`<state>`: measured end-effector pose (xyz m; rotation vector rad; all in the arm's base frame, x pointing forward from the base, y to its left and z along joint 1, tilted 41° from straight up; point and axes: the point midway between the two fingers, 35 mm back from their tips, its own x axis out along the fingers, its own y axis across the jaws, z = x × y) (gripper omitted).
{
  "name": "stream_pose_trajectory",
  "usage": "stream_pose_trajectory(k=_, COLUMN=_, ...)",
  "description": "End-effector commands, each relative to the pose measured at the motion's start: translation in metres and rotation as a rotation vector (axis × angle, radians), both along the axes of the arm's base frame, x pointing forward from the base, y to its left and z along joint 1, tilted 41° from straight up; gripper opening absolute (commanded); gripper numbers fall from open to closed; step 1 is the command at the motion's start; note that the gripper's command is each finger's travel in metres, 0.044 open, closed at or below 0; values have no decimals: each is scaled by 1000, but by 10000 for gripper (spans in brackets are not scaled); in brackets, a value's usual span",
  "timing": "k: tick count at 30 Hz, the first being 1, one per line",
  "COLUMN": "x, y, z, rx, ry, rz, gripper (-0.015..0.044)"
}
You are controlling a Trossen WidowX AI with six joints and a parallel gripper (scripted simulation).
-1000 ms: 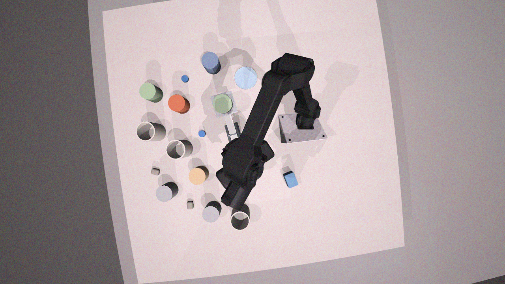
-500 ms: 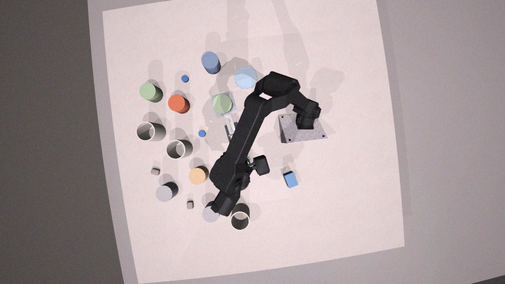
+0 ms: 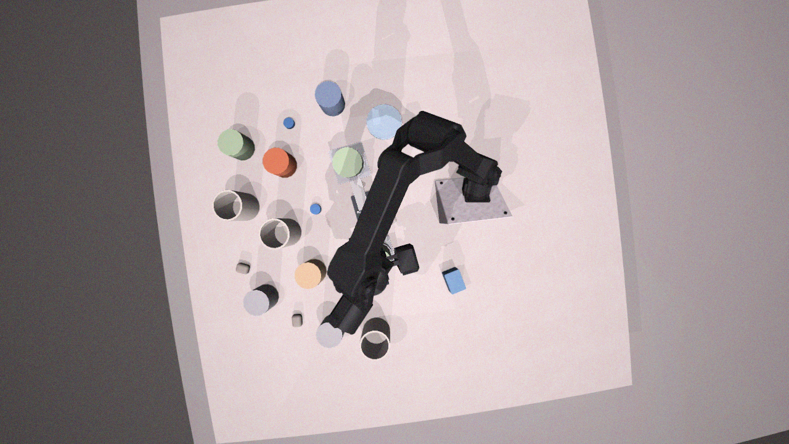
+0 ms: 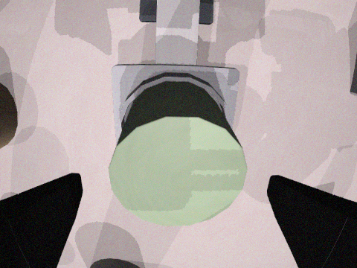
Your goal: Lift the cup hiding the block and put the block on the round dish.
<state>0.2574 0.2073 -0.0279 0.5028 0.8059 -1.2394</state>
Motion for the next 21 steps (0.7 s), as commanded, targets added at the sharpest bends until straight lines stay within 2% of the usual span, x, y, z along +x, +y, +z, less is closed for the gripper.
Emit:
stream_pose_trajectory(k=1, x=1, y=-6, z=-6, rx=-7, ry=3, rz=5, gripper=440)
stream_pose_trajectory(k=21, x=5, y=-27, z=-31, rx=-8, ry=2, rz=5, gripper=440)
